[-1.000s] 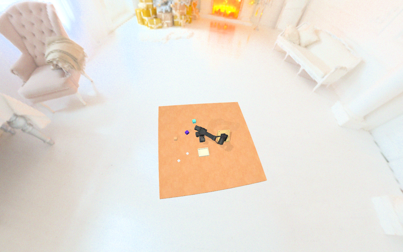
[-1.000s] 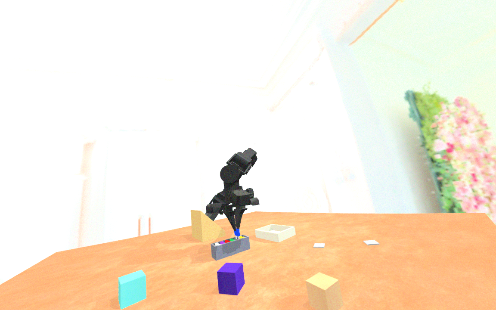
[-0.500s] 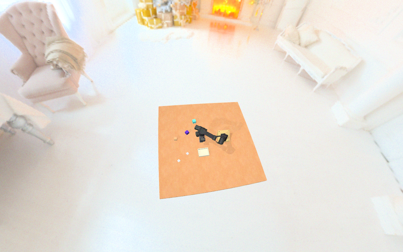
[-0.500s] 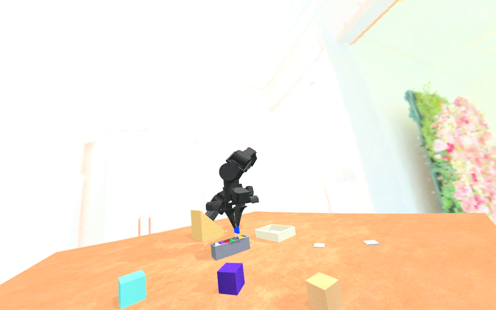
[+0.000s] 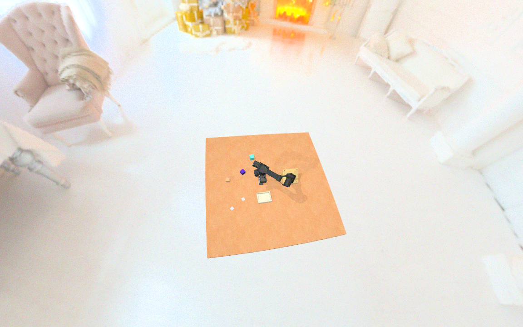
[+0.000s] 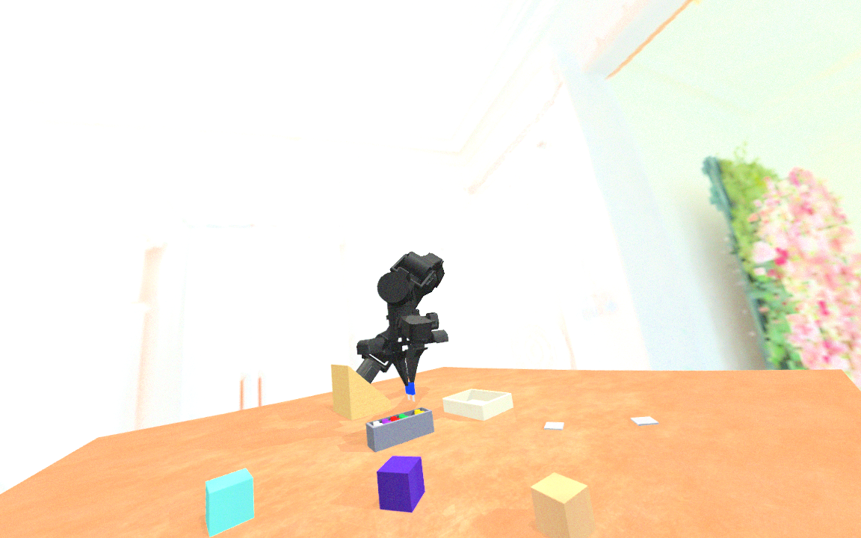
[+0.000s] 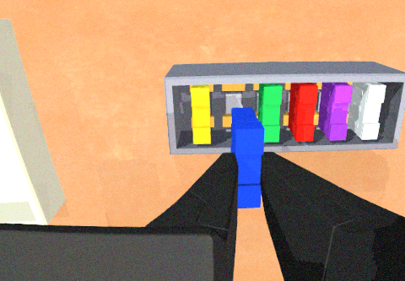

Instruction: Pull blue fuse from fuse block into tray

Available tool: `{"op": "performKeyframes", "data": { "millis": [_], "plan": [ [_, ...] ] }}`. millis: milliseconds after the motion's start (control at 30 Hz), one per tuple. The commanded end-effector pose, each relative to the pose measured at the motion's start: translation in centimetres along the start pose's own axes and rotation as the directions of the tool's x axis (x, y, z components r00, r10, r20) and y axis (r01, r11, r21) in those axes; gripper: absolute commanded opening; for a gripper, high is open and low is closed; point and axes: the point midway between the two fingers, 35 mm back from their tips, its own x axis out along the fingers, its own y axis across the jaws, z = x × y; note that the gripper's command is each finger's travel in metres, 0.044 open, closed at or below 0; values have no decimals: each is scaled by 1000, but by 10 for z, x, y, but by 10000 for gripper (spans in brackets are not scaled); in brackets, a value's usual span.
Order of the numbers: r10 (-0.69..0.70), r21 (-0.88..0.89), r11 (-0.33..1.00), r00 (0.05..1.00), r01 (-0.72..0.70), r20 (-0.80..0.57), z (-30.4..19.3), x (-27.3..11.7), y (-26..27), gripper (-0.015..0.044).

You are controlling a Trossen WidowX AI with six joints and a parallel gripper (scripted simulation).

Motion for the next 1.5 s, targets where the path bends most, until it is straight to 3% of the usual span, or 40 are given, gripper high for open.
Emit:
{"op": "performKeyframes", "data": {
  "millis": [0, 700, 1467],
  "plan": [
    [-8, -4, 1000, 1000, 8, -4, 2, -2, 10, 0],
    [2, -5, 1000, 1000, -2, -4, -15, -2, 174, 0],
    [4, -5, 1000, 1000, -4, -4, -17, 21, 179, 0]
  ]
}}
